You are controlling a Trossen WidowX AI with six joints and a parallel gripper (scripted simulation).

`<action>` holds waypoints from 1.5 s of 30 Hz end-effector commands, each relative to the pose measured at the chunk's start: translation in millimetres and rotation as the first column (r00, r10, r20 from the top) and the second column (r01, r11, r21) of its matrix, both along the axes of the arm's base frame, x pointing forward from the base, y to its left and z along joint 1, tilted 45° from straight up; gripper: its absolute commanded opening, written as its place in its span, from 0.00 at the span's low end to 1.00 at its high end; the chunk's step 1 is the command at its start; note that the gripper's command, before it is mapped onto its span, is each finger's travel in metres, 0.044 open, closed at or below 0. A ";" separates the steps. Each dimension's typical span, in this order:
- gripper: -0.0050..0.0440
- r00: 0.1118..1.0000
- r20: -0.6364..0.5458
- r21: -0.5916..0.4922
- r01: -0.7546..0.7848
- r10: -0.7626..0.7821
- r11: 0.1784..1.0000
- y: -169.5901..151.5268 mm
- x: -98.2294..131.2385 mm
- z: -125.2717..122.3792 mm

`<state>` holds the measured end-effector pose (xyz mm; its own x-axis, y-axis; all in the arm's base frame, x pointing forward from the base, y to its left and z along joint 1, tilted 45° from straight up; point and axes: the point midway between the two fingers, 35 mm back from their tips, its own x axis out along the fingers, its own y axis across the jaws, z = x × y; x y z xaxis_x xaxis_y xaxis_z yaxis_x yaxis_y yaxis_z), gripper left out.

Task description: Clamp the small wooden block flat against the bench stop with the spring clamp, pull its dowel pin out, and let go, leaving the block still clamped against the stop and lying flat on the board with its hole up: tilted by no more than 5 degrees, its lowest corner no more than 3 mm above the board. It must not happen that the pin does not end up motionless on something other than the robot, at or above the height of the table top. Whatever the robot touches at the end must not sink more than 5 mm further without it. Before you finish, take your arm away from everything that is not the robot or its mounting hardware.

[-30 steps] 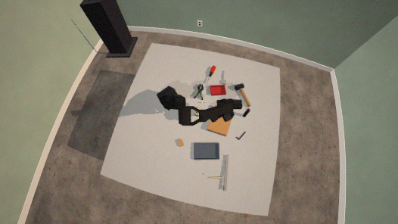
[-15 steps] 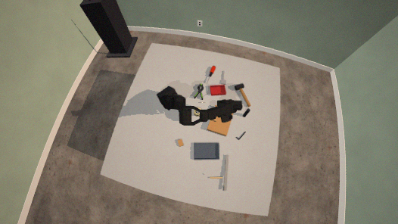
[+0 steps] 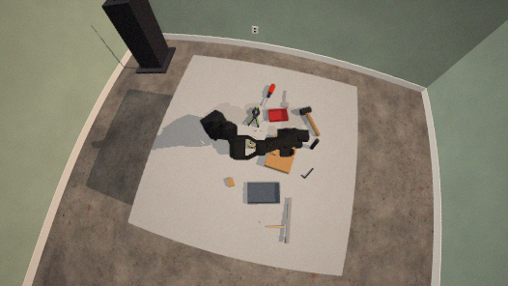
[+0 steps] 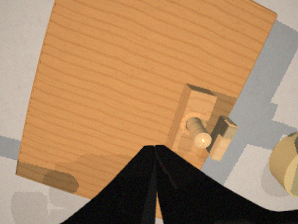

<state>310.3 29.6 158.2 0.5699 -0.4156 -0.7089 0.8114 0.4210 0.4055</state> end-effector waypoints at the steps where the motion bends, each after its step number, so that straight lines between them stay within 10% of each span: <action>1: 0.10 0.998 0.020 0.042 0.053 -0.054 0.998 -1.8 1.3 -4.1; 45: 0.10 0.945 0.124 0.247 0.266 -0.302 0.932 -7.2 8.8 -8.6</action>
<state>318.7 22.9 153.1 0.5686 -0.4185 -0.7082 0.7981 0.0722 0.5982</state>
